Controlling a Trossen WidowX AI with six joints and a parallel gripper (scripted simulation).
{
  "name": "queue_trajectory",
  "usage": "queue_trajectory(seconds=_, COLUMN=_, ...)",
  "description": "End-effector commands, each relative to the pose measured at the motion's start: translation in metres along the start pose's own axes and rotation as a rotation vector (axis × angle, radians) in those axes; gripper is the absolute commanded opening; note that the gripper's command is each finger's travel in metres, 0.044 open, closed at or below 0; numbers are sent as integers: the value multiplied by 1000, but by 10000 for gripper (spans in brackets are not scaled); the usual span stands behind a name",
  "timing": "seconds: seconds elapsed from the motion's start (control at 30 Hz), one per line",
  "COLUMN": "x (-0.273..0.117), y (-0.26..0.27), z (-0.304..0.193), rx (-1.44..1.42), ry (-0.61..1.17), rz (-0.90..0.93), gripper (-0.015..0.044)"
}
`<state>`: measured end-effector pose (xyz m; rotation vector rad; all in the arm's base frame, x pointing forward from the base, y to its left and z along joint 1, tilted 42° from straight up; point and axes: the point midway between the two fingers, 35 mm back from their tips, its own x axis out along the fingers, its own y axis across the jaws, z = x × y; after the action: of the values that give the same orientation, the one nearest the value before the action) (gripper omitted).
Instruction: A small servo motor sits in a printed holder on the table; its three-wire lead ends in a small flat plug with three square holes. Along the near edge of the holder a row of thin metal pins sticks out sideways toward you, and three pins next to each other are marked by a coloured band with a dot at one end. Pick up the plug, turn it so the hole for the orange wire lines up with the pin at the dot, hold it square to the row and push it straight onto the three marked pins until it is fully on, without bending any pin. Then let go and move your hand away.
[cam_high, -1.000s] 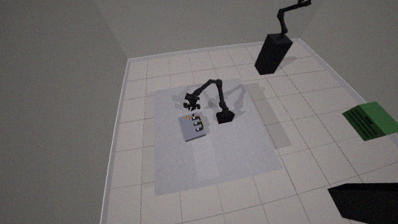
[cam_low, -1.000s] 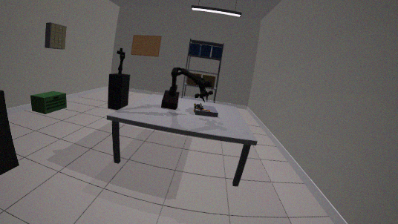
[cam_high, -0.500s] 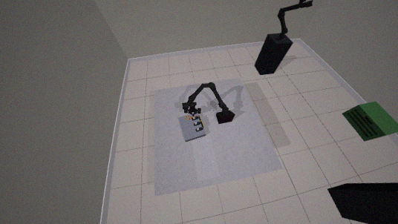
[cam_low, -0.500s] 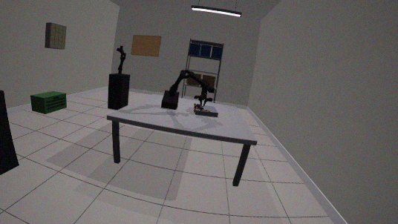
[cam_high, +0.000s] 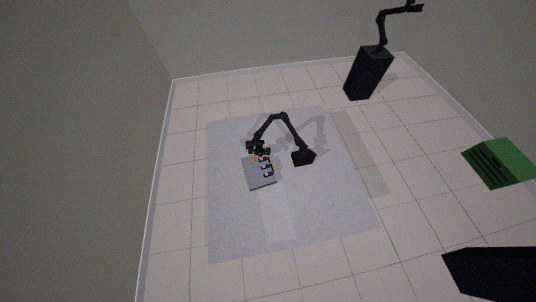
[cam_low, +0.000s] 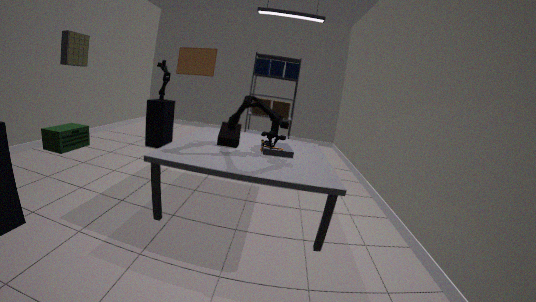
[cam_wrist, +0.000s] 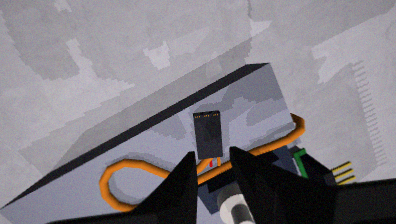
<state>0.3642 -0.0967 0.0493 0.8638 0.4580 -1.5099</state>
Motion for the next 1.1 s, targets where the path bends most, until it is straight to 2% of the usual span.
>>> queue_trajectory(seconds=0.0, x=4, y=0, z=1, rx=-2, ry=-5, rz=2, gripper=115)
queue_trajectory(seconds=0.3, x=15, y=0, z=1, rx=-2, ry=-5, rz=2, gripper=115)
queue_trajectory(seconds=0.37, x=15, y=0, z=1, rx=-2, ry=-5, rz=2, gripper=62)
queue_trajectory(seconds=0.57, x=15, y=0, z=1, rx=-2, ry=-5, rz=2, gripper=23)
queue_trajectory(seconds=0.6, x=14, y=0, z=1, rx=-2, ry=-5, rz=2, gripper=0)
queue_trajectory(seconds=0.93, x=-39, y=0, z=0, rx=-2, ry=-3, rz=1, gripper=0)
queue_trajectory(seconds=1.07, x=-43, y=0, z=0, rx=-8, ry=-3, rz=1, gripper=0)
